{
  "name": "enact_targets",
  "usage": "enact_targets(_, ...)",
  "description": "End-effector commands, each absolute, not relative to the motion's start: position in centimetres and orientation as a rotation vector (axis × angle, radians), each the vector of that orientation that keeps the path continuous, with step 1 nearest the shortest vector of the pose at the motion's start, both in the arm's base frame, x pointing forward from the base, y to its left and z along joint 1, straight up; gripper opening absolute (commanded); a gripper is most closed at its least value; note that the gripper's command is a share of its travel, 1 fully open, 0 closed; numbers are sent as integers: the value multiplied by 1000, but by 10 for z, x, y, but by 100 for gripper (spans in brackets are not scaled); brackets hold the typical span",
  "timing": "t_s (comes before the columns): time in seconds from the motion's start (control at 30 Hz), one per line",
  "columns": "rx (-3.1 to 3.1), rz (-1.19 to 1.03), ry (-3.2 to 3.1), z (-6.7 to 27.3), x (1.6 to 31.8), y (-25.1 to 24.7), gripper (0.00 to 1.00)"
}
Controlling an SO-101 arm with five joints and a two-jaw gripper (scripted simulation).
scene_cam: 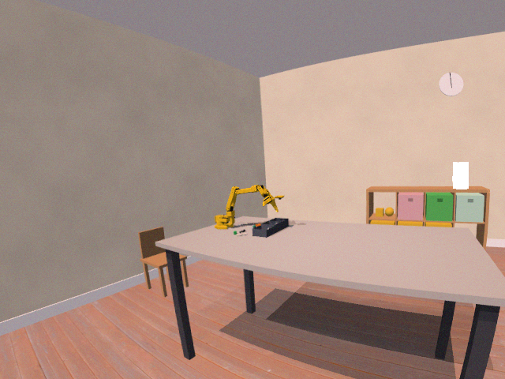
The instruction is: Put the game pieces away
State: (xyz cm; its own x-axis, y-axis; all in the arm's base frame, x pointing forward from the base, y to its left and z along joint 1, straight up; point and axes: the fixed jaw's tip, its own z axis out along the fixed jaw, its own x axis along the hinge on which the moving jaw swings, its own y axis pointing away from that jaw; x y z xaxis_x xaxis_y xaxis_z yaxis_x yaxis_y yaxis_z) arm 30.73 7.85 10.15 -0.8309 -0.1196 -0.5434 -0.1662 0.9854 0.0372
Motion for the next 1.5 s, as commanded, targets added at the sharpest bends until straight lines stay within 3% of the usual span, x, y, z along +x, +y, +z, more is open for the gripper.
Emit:
enact_targets(0.0, -249, 67, 2509, 117, 307, 64, 85)
enact_targets(0.73, -804, -202, 2696, 85, 264, -28, 58)
enact_targets(1.47, -1357, -129, 2750, 67, 202, -83, 35)
